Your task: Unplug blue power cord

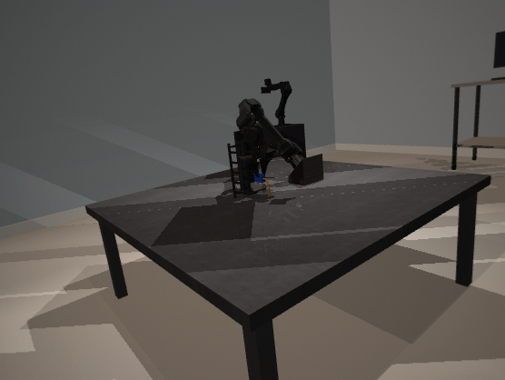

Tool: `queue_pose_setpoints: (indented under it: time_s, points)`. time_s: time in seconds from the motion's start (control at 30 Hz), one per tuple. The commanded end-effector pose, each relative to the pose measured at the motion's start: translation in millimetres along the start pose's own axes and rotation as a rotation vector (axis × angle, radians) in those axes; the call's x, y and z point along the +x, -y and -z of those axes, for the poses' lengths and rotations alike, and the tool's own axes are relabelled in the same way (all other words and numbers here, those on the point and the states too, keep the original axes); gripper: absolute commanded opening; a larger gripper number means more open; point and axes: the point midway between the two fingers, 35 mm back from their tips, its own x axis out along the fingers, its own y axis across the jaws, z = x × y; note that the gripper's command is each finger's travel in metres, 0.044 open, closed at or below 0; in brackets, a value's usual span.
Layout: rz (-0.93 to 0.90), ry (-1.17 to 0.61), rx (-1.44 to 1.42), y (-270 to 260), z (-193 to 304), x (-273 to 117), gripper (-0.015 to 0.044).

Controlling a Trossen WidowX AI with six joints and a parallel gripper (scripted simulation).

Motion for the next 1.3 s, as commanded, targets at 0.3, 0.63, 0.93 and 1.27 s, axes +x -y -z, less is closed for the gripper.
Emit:
queue_pose_setpoints:
  time_s: [0.3, 0.63, 0.93, 1.27]
  points:
    - [-0.003, -0.002, -0.001, -0.8, 0.4, 2.7, 0.0081]
    - [-0.003, -0.002, -0.001, -0.8, 0.1, 2.7, 0.0]
    - [-0.003, 0.0, -0.002, 0.3, -11.5, 2.1, 0.0]
    - [-0.004, 0.0, -0.004, 1.0, -27.8, 0.9, 0.0]
